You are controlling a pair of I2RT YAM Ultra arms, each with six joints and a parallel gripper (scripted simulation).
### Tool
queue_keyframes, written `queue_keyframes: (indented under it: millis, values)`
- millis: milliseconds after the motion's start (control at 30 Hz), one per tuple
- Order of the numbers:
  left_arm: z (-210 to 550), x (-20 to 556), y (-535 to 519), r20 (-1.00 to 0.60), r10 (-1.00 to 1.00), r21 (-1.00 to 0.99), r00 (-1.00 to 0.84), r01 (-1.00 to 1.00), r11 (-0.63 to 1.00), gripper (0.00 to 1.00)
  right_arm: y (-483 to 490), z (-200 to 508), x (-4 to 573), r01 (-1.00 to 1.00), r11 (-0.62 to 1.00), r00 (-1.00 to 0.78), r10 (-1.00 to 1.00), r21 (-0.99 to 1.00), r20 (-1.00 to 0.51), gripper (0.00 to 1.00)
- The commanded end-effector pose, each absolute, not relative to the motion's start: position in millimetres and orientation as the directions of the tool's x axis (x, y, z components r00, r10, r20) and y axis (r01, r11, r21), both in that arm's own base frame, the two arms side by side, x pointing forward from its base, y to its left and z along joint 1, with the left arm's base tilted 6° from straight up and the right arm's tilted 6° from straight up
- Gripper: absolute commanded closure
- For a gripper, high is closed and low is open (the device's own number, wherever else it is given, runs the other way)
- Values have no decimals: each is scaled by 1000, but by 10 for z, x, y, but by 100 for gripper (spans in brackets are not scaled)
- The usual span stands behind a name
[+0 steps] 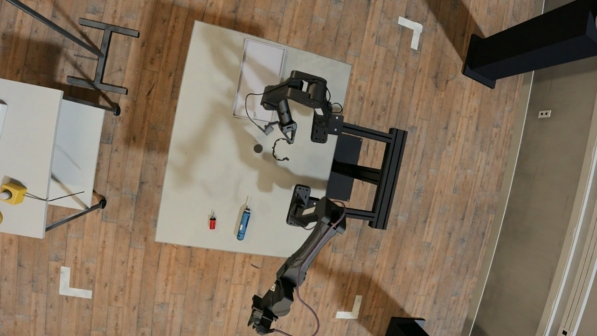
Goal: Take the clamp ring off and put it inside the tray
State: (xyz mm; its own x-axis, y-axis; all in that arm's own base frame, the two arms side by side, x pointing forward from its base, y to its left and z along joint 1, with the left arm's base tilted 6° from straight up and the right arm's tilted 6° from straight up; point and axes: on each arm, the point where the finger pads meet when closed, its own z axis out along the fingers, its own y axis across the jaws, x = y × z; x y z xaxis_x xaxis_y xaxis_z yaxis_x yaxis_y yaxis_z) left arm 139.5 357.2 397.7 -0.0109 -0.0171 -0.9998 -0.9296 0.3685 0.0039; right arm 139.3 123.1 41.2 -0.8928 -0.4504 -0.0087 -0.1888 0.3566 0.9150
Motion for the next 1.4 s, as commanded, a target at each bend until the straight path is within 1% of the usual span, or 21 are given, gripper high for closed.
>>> queue_keyframes:
  millis: [0, 700, 800, 1067, 1233, 1267, 1367]
  values:
    - [4256, 1343, 3513, -999, 36, -7, 22, -935, 356, 80, 1235, 425, 1409, -212, 348, -891, -452, 913, -35, 94]
    - [4256, 1343, 3513, -999, 36, -7, 22, -935, 356, 80, 1204, 426, 1263, -217, 347, -900, -434, 912, -50, 94]
    - [4256, 1343, 3513, -999, 36, -7, 22, -935, 356, 80, 1151, 451, 1240, -193, 356, -904, -427, 914, -25, 94]
    - [4256, 1343, 3513, -999, 36, -7, 22, -935, 356, 80, 1012, 460, 1423, -205, 377, -925, -376, 903, -53, 94]
    - [4256, 1343, 3513, -999, 36, -7, 22, -935, 356, 80, 1042, 434, 1370, -186, 372, -925, -379, 909, -35, 94]
    - [4256, 1343, 3513, -999, 36, -7, 22, -935, 356, 80, 1002, 472, 1457, -206, 376, -930, -363, 903, -61, 94]
    - [4256, 1343, 3513, -999, 36, -7, 22, -935, 356, 80, 947, 473, 1470, -204, 387, -934, -352, 899, -61, 94]
